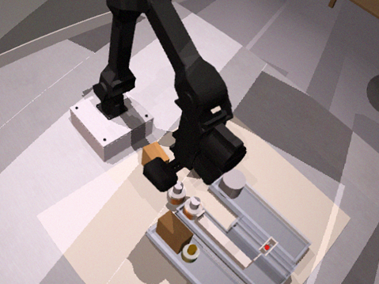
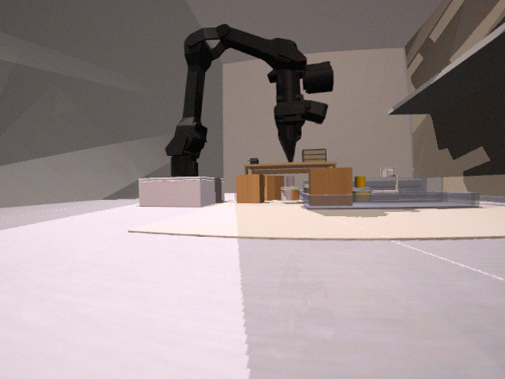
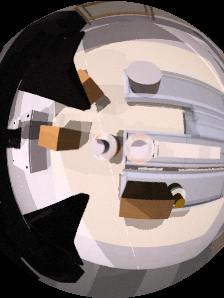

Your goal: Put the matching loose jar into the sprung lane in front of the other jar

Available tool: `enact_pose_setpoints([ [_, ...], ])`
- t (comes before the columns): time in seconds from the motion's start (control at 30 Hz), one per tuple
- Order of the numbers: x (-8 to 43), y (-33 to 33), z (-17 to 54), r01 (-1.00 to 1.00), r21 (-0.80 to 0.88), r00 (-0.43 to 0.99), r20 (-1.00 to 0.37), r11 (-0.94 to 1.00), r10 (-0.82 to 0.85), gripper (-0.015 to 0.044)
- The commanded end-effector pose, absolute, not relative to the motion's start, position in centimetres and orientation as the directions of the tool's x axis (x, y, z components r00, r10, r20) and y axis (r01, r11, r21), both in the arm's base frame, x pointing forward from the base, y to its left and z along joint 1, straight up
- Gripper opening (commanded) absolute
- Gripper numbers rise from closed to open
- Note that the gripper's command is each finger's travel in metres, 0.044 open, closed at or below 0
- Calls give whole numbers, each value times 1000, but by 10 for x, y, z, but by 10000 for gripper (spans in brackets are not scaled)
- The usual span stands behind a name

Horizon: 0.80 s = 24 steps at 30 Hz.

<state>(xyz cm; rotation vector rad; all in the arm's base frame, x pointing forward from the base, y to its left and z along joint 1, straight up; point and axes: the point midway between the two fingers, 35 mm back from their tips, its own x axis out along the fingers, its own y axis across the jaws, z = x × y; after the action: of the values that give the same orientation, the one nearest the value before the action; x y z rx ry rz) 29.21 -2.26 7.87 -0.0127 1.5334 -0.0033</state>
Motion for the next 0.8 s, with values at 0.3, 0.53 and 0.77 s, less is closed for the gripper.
enact_pose_setpoints([
  [0.3,289,-18,45,-1,0,28,-1000,1000,0,440],
  [0.53,290,-18,30,-1,0,28,-1000,1000,0,440],
  [0.77,290,-18,19,-1,0,28,-1000,1000,0,440],
])
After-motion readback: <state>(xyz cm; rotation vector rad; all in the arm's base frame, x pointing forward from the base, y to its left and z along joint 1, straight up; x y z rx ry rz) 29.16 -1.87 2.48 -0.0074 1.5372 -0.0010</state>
